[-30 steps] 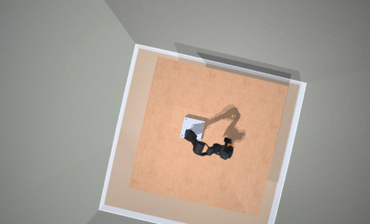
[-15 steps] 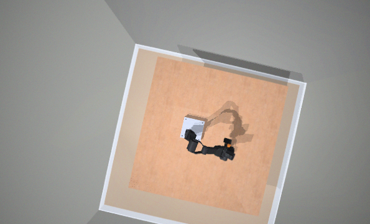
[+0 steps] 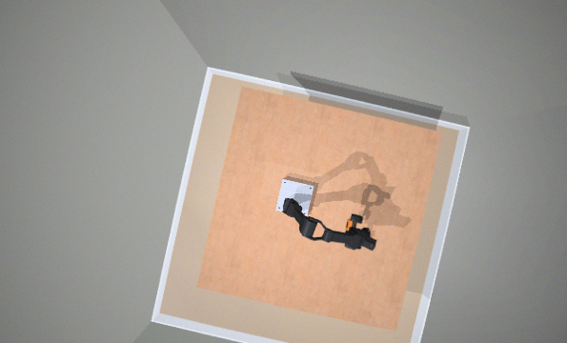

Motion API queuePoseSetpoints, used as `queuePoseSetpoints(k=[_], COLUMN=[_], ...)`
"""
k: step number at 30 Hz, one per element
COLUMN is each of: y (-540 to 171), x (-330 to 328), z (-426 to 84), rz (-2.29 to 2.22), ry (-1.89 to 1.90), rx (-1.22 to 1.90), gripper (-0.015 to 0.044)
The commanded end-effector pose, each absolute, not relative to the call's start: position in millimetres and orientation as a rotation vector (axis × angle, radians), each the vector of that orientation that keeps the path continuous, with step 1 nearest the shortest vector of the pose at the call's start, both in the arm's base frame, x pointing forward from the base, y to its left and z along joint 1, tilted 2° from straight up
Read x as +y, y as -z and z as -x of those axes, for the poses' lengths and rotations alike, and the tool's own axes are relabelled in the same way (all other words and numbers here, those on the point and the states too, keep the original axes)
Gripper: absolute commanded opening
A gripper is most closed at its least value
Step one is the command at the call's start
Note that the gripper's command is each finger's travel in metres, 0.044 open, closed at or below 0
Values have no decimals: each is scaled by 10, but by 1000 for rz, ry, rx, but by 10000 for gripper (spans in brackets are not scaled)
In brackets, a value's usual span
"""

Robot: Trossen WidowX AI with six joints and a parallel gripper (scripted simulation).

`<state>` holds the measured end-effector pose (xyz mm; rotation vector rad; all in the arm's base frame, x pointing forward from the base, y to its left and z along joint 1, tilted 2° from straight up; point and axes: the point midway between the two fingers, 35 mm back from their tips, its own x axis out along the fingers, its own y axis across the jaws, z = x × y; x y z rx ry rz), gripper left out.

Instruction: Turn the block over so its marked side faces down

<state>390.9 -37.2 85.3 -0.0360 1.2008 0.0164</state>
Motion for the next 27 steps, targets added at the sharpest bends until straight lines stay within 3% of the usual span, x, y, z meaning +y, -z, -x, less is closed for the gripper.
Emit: queuePoseSetpoints(k=[1,16,27], y=[-1003,-1081,-683], x=[-366,-356,-369], z=[-3995,-4003,-4021], rz=[40,47,47], ry=[0,3,3], rx=[1417,1527,1527], gripper=[440,440,440])
